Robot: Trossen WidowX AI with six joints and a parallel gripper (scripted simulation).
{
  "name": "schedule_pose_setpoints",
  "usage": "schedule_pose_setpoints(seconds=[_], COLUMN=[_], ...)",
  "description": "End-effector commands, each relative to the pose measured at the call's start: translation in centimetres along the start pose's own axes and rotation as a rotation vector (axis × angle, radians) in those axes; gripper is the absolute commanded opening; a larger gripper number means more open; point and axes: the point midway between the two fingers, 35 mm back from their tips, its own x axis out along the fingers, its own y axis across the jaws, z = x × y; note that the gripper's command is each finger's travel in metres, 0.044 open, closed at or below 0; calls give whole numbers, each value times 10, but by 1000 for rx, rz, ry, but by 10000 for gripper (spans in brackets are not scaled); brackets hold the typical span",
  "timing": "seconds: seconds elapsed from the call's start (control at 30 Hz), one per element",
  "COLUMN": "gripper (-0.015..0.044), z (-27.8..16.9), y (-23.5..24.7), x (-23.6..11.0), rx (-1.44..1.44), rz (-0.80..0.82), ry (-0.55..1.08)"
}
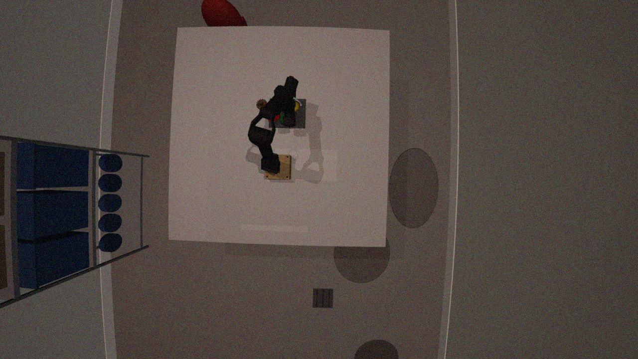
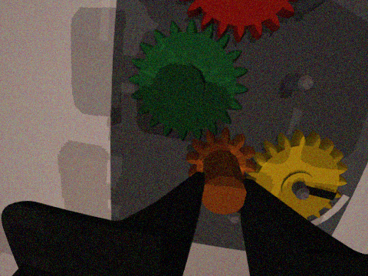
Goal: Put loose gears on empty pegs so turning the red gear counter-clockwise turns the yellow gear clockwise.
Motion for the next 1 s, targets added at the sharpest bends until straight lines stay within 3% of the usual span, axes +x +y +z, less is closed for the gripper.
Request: schedule_pose_setpoints(seconds=[0.0, 0.23, 0.43, 0.9, 0.97], gripper=[0, 0, 140, 140, 193], z=[0, 1, 1, 0, 0], y=[0, -1, -1, 0, 0], x=[1, 1, 0, -48, -53], rx=[100, 183, 107, -64, -45], rz=[0, 0, 0, 0, 1], ry=[-2, -2, -2, -2, 0])
